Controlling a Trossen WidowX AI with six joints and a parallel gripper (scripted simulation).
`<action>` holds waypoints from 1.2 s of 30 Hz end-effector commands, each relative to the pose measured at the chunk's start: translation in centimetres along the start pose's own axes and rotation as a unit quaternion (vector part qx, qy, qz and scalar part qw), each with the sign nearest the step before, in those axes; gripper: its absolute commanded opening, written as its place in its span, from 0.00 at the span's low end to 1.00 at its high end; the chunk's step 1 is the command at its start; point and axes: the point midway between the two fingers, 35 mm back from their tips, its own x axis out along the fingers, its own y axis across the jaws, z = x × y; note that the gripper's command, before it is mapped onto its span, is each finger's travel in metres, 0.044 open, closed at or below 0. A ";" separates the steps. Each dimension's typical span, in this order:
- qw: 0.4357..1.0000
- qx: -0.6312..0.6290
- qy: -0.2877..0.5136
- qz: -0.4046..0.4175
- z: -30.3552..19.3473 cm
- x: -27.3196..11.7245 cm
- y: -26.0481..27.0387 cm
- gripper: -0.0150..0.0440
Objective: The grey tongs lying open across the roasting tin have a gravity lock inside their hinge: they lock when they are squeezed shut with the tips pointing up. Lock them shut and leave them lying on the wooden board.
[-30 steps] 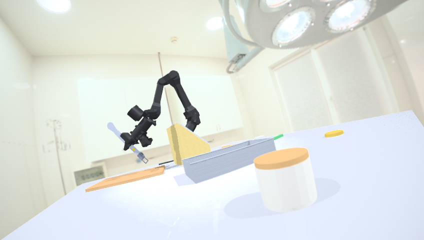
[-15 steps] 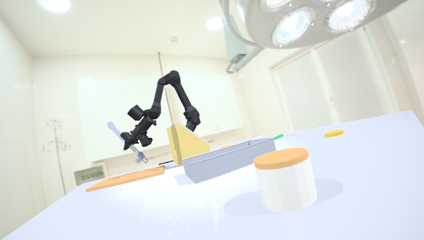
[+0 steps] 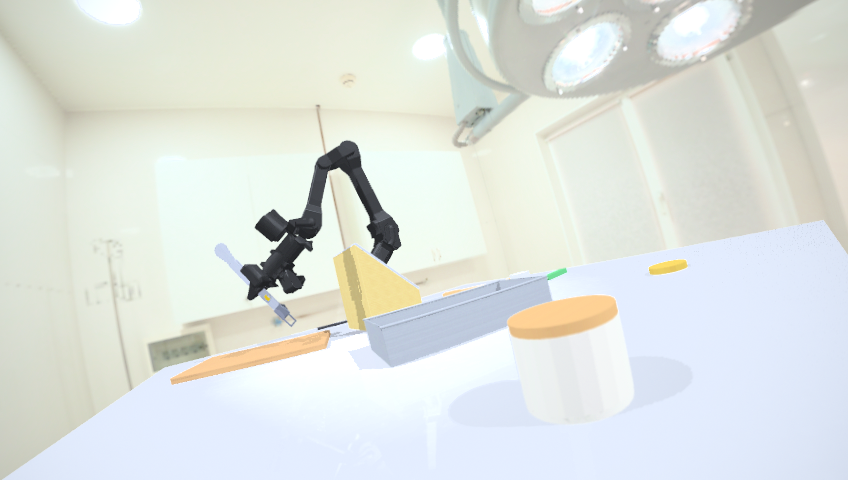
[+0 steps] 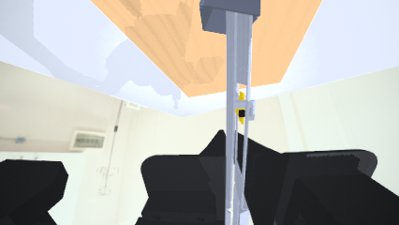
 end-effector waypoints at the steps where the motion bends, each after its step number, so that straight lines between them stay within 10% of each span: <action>1: 1.000 0.001 0.007 0.002 -0.5 -0.1 0.0 0.00; 36: 0.974 0.000 -0.228 0.005 -1.9 3.8 -1.3 0.00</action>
